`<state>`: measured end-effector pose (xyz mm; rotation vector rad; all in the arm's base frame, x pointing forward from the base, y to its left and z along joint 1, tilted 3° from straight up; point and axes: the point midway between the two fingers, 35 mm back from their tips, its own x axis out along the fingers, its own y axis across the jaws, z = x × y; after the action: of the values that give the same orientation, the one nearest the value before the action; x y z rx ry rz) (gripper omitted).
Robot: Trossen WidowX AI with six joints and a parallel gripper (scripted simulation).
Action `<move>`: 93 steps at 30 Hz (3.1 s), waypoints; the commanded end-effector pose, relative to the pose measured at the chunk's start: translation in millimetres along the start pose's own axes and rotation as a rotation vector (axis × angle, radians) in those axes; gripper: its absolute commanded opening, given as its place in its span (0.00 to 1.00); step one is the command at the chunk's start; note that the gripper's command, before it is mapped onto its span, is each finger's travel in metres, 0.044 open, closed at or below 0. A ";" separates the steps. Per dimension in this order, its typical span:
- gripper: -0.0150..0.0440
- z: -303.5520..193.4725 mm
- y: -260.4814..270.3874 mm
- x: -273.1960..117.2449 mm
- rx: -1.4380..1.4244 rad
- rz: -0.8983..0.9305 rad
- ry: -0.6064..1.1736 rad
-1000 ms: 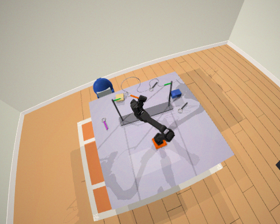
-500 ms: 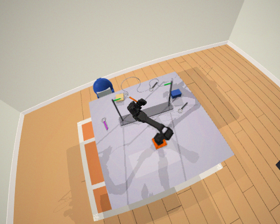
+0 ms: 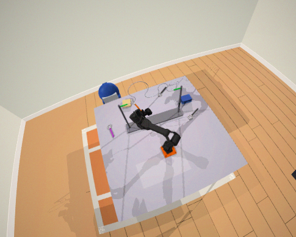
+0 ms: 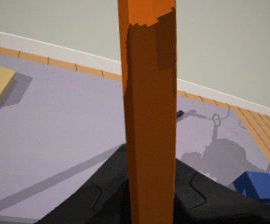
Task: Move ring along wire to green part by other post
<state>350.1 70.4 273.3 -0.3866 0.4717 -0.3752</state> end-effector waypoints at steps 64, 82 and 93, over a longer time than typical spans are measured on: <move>0.00 31.1 107.2 -28.7 0.382 0.179 0.048; 0.00 18.5 114.5 -23.8 0.382 0.179 0.048; 0.00 18.5 114.5 -23.8 0.382 0.179 0.048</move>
<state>369.2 184.9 247.0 0.0315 0.4692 -0.2874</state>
